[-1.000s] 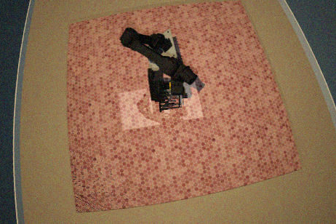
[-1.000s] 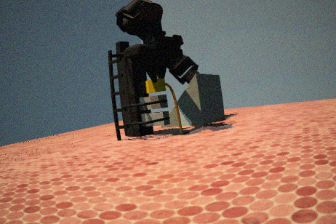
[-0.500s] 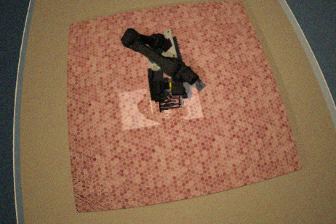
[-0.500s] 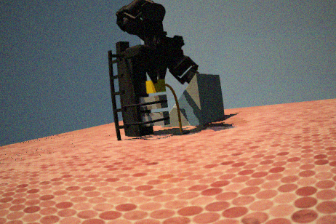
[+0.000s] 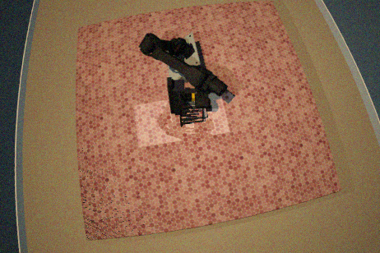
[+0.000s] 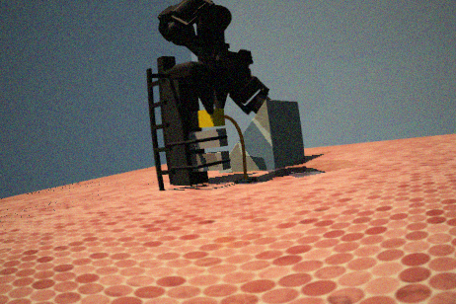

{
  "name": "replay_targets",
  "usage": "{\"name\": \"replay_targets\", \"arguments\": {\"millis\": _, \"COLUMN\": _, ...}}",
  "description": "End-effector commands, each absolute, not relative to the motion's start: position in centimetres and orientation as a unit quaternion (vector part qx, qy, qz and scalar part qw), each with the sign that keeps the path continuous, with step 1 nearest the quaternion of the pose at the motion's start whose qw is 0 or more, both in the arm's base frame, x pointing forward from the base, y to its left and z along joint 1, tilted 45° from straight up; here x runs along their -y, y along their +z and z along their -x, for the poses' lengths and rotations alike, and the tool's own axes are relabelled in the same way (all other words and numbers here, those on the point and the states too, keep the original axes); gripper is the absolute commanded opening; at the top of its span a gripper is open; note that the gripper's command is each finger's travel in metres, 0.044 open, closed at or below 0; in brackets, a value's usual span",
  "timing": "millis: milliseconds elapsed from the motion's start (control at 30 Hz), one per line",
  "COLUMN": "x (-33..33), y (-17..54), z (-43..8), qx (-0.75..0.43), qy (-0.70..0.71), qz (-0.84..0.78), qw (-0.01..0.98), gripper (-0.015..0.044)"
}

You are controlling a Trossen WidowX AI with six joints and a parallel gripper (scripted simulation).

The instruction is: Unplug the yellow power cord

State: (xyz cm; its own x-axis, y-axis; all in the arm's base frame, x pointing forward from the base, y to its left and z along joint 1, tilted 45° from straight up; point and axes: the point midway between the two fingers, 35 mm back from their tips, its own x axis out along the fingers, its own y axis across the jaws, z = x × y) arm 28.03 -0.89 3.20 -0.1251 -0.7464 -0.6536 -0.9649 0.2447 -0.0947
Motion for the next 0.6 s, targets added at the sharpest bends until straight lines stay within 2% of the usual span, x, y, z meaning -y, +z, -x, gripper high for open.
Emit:
{"name": "replay_targets", "arguments": {"millis": 0, "x": -2.35, "y": 1.2, "z": -29.03, "qx": -0.711, "qy": 0.204, "qz": 0.583, "qw": 0.336, "gripper": 0.0}}
{"name": "replay_targets", "arguments": {"millis": 200, "x": -3.14, "y": 0.63, "z": -29.18, "qx": -0.711, "qy": 0.204, "qz": 0.583, "qw": 0.336, "gripper": 0.0}}
{"name": "replay_targets", "arguments": {"millis": 400, "x": -2.38, "y": 1.09, "z": -28.99, "qx": -0.713, "qy": 0.202, "qz": 0.581, "qw": 0.337, "gripper": 0.0157}}
{"name": "replay_targets", "arguments": {"millis": 567, "x": -2.38, "y": 1.09, "z": -28.99, "qx": -0.713, "qy": 0.202, "qz": 0.581, "qw": 0.337, "gripper": 0.016}}
